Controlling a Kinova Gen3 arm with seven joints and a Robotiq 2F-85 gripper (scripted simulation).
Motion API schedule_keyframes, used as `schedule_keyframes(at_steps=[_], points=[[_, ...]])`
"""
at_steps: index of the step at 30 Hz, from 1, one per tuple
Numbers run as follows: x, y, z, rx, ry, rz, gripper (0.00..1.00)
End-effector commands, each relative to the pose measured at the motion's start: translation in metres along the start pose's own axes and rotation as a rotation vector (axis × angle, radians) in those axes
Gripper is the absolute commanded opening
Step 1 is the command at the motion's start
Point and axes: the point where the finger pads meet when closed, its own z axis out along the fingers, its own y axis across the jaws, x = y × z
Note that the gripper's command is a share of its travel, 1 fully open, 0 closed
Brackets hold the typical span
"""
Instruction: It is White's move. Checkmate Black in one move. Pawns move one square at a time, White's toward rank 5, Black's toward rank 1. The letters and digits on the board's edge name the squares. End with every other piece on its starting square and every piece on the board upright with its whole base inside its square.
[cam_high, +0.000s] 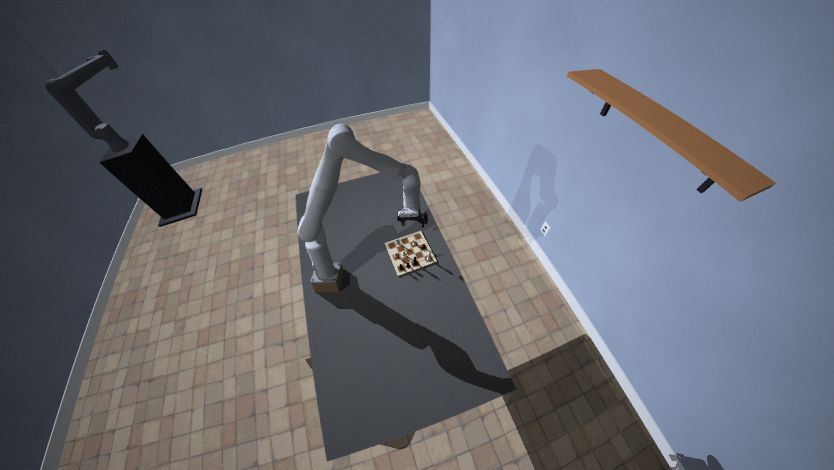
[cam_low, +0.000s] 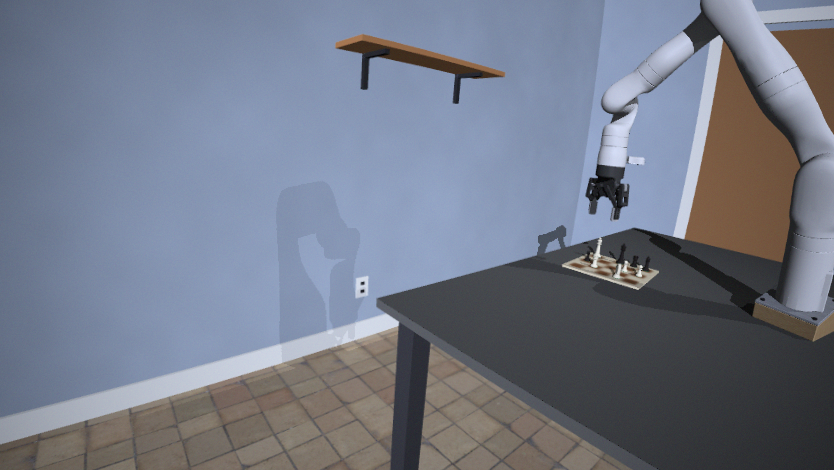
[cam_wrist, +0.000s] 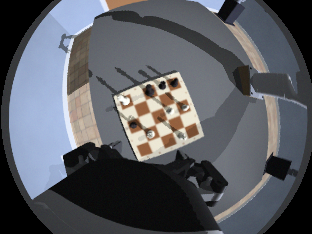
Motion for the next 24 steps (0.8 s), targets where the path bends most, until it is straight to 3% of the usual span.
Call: schedule_keyframes(at_steps=[1, 24], points=[[0.0016, -0.0013, -0.0016, 0.003, -0.001, 0.004, 1.0], [0.0053, -0.0038, -0.0039, 0.009, -0.016, 0.015, 1.0]])
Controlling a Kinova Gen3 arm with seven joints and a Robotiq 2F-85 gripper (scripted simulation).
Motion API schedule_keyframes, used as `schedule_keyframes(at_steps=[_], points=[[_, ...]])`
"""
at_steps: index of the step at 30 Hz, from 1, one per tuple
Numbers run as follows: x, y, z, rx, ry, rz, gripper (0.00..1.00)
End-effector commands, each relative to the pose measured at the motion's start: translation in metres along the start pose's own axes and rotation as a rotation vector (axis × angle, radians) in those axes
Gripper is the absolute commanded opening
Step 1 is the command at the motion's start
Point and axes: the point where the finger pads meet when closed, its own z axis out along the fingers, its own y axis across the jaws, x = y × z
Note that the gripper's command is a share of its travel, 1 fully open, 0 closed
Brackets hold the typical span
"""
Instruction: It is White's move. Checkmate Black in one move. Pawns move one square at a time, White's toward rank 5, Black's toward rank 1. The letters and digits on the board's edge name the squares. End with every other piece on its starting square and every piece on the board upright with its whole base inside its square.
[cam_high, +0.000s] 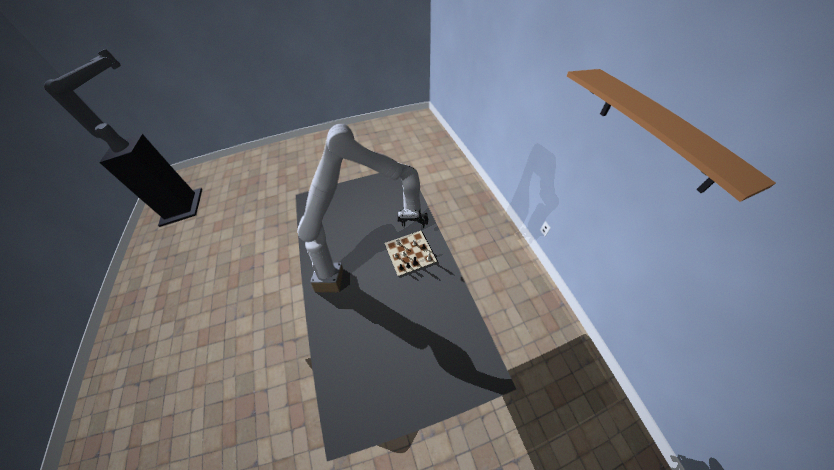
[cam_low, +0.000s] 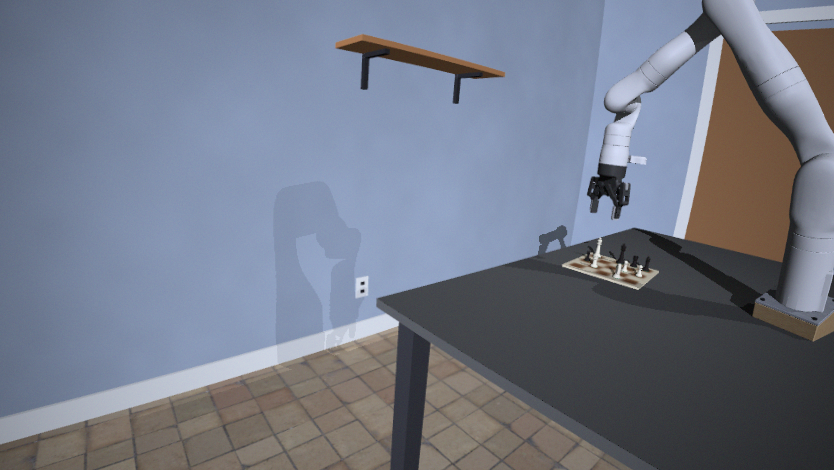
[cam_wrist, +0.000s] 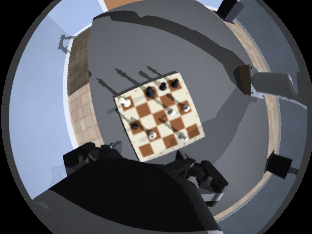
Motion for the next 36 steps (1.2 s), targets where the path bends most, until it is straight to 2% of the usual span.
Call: schedule_keyframes(at_steps=[1, 11, 20, 26, 35, 36], points=[[0.0, -0.001, -0.001, 0.002, -0.001, 0.0, 1.0], [0.0, 0.0, -0.001, 0.002, 0.0, -0.007, 1.0], [0.001, 0.0, 0.003, -0.001, 0.004, -0.083, 1.0], [0.003, 0.001, 0.009, -0.008, 0.011, -0.235, 1.0], [0.006, 0.002, 0.021, -0.019, 0.018, -0.596, 1.0], [0.006, 0.002, 0.021, -0.019, 0.018, -0.596, 1.0]])
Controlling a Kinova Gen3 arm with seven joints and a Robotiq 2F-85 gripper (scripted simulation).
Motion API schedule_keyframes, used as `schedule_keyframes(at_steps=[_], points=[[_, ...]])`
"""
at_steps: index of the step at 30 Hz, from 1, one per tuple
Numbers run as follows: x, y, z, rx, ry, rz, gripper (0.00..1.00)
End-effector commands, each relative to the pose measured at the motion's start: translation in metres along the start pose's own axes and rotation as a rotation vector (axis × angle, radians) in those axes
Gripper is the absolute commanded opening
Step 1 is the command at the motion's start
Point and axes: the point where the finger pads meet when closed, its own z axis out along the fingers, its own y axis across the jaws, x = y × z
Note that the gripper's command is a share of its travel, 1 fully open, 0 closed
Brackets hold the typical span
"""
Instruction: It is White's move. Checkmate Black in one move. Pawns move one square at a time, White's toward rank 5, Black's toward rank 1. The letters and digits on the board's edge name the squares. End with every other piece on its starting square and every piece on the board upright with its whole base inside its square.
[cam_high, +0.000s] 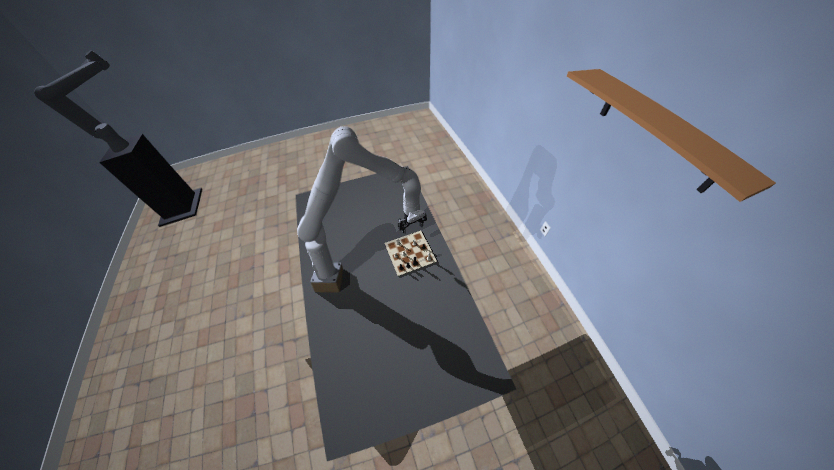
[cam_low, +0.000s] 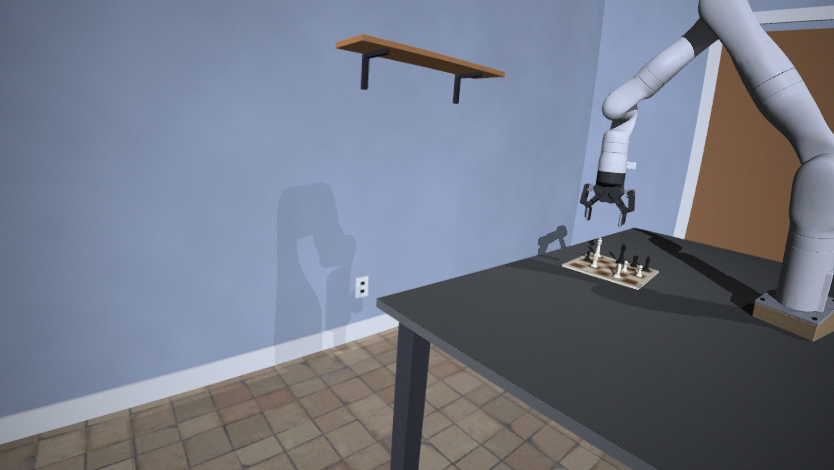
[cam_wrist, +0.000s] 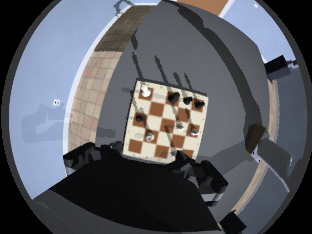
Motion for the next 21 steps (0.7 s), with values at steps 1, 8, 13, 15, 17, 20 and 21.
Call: schedule_keyframes(at_steps=[1, 8, 13, 15, 17, 20, 21], points=[[0.004, 0.001, 0.002, -0.002, -0.005, -0.007, 1.0], [0.004, 0.001, 0.012, -0.002, -0.005, -0.337, 1.0], [0.003, 0.0, 0.017, 0.003, -0.006, -0.559, 1.0], [0.003, -0.001, 0.019, 0.006, -0.006, -0.638, 1.0], [0.002, -0.001, 0.02, 0.008, -0.006, -0.676, 1.0], [0.002, -0.002, 0.021, 0.011, -0.006, -0.744, 1.0], [0.002, -0.002, 0.022, 0.013, -0.006, -0.775, 1.0]])
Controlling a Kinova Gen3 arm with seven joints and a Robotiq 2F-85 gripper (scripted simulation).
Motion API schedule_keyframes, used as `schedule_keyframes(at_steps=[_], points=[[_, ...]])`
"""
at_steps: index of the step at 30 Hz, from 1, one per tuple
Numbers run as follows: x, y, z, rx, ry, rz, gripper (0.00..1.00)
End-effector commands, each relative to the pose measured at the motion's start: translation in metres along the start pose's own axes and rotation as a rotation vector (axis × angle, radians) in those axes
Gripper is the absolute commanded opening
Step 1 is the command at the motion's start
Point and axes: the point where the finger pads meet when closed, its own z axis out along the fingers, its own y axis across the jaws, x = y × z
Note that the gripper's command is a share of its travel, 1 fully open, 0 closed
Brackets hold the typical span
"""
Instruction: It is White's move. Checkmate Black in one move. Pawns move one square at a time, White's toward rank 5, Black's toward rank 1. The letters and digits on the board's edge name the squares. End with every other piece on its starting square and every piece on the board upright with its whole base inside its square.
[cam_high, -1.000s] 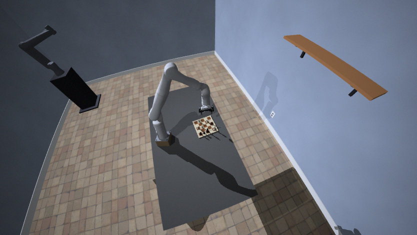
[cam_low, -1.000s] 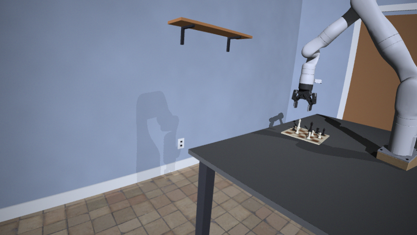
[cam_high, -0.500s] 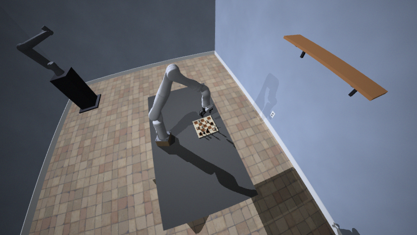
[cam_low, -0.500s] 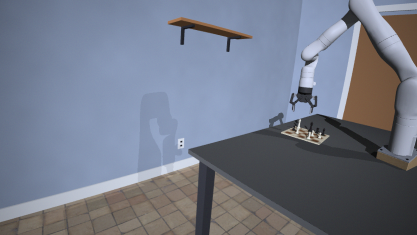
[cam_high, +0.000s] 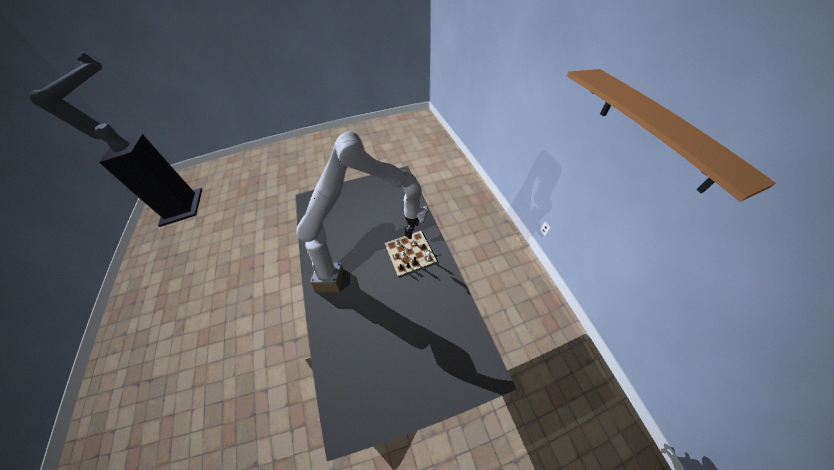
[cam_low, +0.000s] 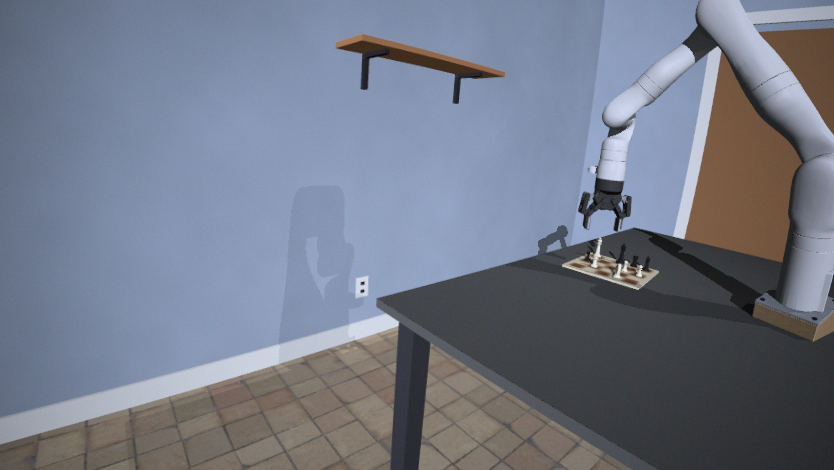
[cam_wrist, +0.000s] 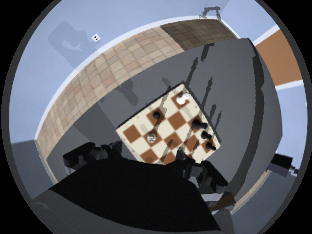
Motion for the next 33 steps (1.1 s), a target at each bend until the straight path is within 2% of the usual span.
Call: schedule_keyframes(at_steps=[1, 9, 19, 20, 33], points=[[0.002, 0.0017, 0.0016, 0.006, -0.002, -0.05, 1.0], [0.0027, -0.0006, 0.0042, 0.014, 0.002, -0.198, 1.0], [0.0028, -0.0011, 0.0046, 0.016, 0.003, -0.226, 1.0], [0.0028, -0.0011, 0.0046, 0.016, 0.003, -0.226, 0.37], [0.0028, -0.0011, 0.0046, 0.016, 0.003, -0.226, 0.37]])
